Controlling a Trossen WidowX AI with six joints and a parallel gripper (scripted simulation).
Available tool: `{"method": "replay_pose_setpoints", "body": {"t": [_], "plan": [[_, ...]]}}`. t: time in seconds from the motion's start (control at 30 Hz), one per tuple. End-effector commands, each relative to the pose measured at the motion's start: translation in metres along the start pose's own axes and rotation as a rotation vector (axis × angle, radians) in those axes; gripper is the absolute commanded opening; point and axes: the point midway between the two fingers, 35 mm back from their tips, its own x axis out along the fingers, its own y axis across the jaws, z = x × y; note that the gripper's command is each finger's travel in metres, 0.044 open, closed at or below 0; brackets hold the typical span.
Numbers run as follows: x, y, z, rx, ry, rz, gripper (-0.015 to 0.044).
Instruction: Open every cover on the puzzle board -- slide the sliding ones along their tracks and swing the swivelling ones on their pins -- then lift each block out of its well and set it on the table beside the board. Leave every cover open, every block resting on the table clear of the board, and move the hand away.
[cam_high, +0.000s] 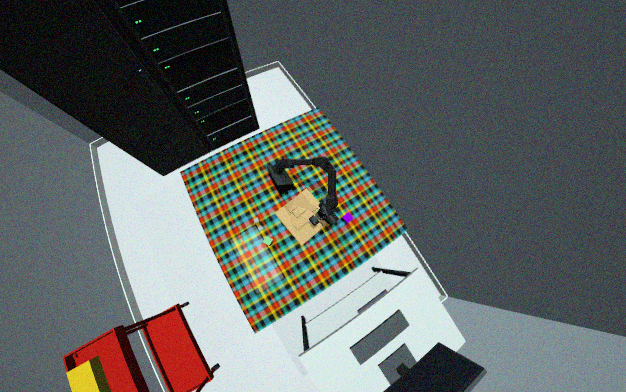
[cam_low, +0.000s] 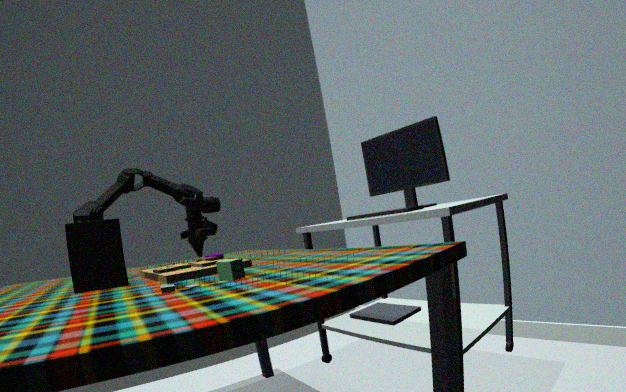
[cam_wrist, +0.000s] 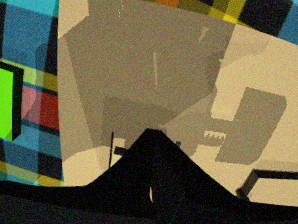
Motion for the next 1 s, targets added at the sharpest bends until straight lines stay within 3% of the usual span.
{"method": "replay_pose_setpoints", "body": {"t": [0.0, 0.67, 0.97], "plan": [[-0.008, 0.0, 0.002, -0.004, -0.005, -0.002, 0.0], [-0.034, 0.0, 0.004, -0.004, -0.005, -0.002, 0.0], [-0.035, -0.024, -0.031, 0.328, 0.0, -0.012, 0.0]]}}
